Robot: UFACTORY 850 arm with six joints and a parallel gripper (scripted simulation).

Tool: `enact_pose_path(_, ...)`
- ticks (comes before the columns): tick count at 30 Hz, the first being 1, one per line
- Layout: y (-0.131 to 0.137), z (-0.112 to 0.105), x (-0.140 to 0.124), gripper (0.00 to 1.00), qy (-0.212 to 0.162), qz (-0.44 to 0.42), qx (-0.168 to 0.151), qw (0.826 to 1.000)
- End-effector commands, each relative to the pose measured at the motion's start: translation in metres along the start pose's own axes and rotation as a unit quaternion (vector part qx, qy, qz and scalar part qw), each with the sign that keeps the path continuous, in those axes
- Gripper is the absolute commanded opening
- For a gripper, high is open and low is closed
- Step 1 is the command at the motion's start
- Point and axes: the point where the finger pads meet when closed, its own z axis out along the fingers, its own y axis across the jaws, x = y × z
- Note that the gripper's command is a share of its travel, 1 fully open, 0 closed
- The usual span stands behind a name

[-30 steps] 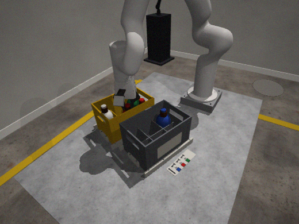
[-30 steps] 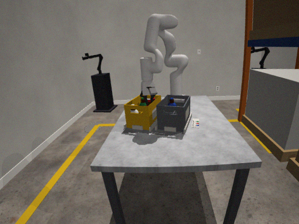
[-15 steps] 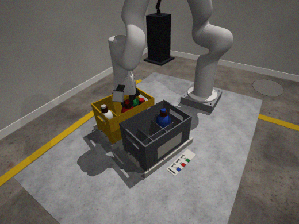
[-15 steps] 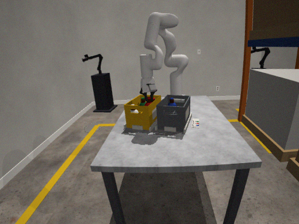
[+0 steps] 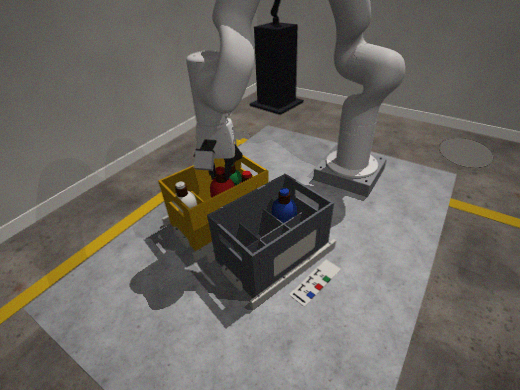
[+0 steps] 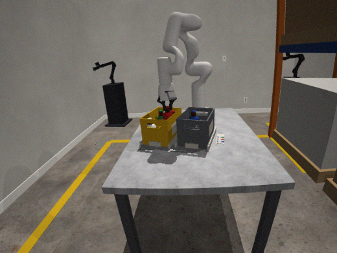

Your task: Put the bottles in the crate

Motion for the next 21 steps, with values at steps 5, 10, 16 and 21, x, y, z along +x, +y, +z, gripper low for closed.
enact_pose_path(5,0.001,-0.012,0.0,0.0,0.001,0.0,-0.001,1.0)
enact_pose_path(10,0.001,-0.02,0.0,0.0,0.001,0.0,-0.001,1.0)
enact_pose_path(16,0.001,-0.027,0.0,0.0,0.001,0.0,-0.001,1.0)
enact_pose_path(21,0.001,-0.035,0.0,0.0,0.001,0.0,-0.001,1.0)
